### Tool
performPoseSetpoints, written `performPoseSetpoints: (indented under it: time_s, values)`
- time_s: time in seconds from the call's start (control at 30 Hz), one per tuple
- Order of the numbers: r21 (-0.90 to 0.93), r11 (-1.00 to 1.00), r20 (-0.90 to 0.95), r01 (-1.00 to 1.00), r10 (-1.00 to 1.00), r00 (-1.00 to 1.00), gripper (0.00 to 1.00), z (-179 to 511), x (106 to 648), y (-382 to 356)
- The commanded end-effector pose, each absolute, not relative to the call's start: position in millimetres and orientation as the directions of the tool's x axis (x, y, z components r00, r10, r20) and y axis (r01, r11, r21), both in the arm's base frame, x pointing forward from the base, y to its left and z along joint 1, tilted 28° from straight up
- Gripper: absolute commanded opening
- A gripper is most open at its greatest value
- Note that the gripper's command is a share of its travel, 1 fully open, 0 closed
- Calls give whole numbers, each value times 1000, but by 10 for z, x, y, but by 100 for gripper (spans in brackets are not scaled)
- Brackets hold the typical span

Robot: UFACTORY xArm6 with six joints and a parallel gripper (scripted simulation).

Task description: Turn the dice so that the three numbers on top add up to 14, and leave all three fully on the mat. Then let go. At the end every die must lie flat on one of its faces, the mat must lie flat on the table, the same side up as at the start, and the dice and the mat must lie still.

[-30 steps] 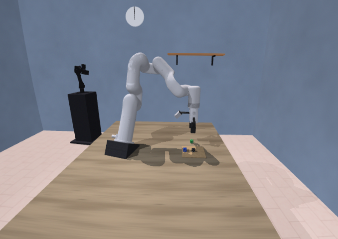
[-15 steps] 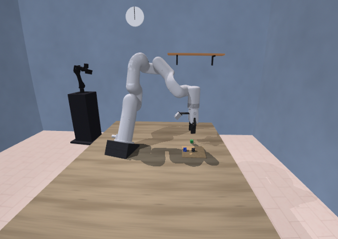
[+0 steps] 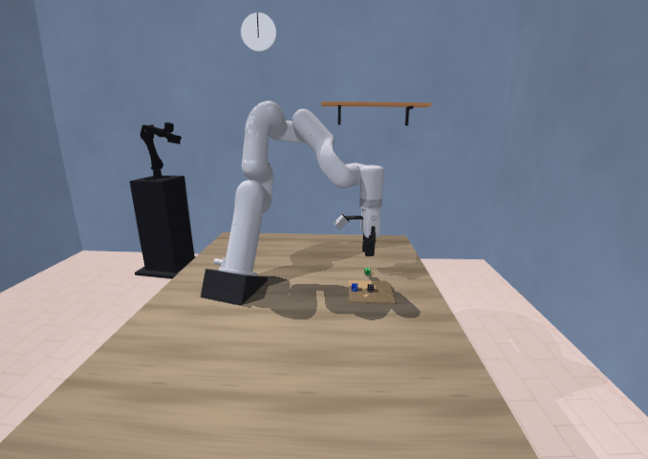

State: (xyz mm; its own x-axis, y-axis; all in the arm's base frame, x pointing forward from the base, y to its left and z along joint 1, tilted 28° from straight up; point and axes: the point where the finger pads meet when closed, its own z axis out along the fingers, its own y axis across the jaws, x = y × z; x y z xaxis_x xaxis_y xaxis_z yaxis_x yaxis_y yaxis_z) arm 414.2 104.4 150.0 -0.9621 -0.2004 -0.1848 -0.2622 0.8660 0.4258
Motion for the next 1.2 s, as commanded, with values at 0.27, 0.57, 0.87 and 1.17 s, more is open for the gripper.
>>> performPoseSetpoints:
  time_s: [0.27, 0.57, 0.87, 1.17]
  values:
    - [425, 866, -188, -263, -200, -962, 36, 1513, 4153, 1041]
    - [425, 866, -188, -263, -200, -962, 36, 1511, 4153, 1042]
    - [425, 866, -188, -263, -200, -962, 36, 1487, 4155, 1054]
    - [425, 866, -188, -263, -200, -962, 36, 1408, 4162, 1094]
